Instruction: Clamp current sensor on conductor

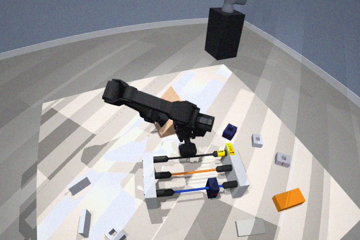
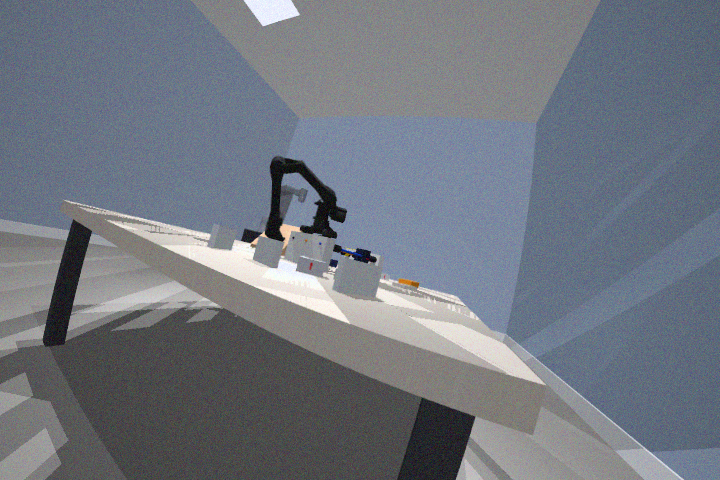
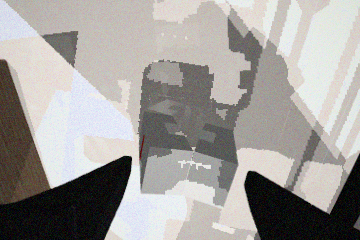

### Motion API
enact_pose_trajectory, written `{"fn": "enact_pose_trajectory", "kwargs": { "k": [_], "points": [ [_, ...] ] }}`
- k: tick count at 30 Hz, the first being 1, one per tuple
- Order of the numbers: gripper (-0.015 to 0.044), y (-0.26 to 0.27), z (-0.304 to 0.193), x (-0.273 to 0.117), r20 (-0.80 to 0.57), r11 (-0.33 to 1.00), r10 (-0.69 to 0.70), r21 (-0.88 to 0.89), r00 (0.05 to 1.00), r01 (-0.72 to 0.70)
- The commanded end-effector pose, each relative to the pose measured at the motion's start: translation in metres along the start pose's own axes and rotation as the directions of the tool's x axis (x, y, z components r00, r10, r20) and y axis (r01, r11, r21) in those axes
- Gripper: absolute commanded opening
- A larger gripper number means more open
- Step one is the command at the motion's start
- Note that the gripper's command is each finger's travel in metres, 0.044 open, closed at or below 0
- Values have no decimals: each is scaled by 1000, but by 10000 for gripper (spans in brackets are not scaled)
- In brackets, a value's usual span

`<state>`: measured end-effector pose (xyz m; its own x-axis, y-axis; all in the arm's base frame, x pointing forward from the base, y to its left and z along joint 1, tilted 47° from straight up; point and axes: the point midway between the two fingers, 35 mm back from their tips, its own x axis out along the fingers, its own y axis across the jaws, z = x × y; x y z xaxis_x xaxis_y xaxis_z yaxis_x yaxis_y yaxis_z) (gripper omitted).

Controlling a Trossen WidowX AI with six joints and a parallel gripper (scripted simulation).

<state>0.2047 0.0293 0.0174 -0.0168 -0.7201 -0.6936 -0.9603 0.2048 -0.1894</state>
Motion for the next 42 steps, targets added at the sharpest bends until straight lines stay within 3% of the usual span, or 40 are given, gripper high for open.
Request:
{"fn": "enact_pose_trajectory", "kwargs": {
  "k": [1,2,18,24,42],
  "points": [
    [294,0,0,0,0,1000,0,0,1000,0],
    [267,0,0,0,0,1000,0,0,1000,0],
    [161,0,0,0,0,1000,0,0,1000,0],
    [3,-2,2,-16,2,1000,0,-2,1000,0],
    [0,-3,0,-89,-3,1000,1,-7,1000,-1]
  ]
}}
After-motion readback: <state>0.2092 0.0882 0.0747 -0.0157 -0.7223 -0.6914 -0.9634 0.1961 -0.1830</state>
